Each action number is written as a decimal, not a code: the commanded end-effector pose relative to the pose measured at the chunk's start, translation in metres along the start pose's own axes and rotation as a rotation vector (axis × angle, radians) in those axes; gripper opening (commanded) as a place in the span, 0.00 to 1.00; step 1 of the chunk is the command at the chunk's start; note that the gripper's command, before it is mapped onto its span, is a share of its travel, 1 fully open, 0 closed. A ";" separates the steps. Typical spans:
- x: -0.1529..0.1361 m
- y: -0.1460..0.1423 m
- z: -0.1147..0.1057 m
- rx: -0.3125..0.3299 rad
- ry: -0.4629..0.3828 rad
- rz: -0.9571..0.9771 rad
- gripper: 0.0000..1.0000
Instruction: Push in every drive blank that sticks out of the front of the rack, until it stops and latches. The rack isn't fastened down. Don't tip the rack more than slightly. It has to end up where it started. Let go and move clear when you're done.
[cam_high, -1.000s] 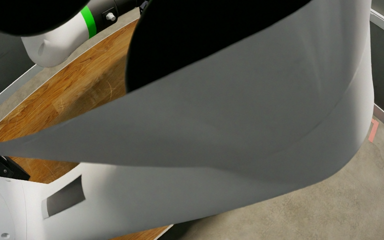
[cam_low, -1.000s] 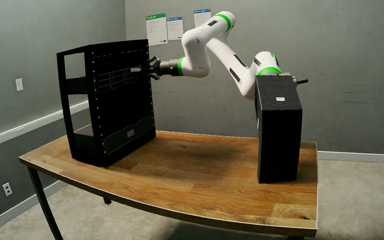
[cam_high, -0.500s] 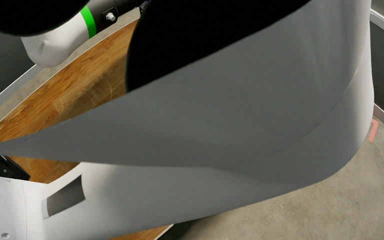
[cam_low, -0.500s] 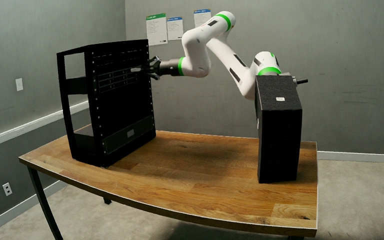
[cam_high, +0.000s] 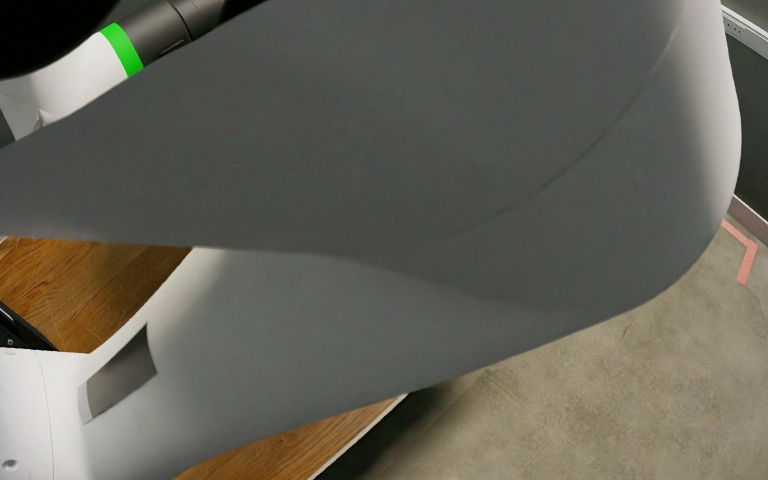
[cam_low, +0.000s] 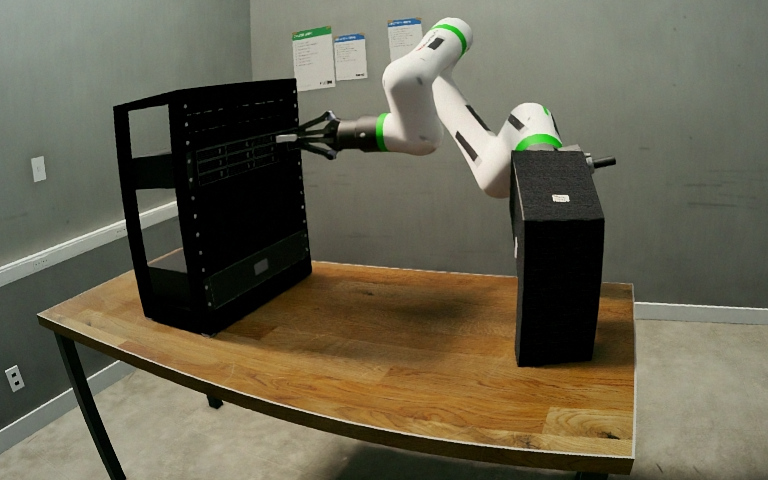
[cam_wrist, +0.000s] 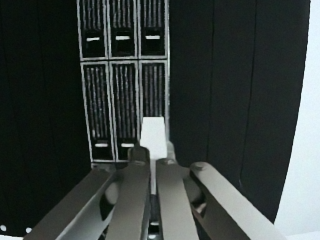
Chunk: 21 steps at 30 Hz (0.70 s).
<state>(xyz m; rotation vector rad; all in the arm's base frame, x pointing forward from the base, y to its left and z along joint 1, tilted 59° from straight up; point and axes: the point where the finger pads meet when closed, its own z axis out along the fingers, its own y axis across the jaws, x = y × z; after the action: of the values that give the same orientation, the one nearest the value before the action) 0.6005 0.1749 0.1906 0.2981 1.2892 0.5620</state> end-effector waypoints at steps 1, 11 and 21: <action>0.000 0.001 -0.022 -0.001 -0.001 0.002 0.10; 0.000 0.001 -0.032 -0.001 -0.001 0.002 0.10; 0.000 0.001 -0.032 -0.001 -0.001 0.002 0.10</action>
<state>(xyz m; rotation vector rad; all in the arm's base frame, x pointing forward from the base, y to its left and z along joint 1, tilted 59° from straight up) 0.5696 0.1721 0.1821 0.2990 1.2888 0.5625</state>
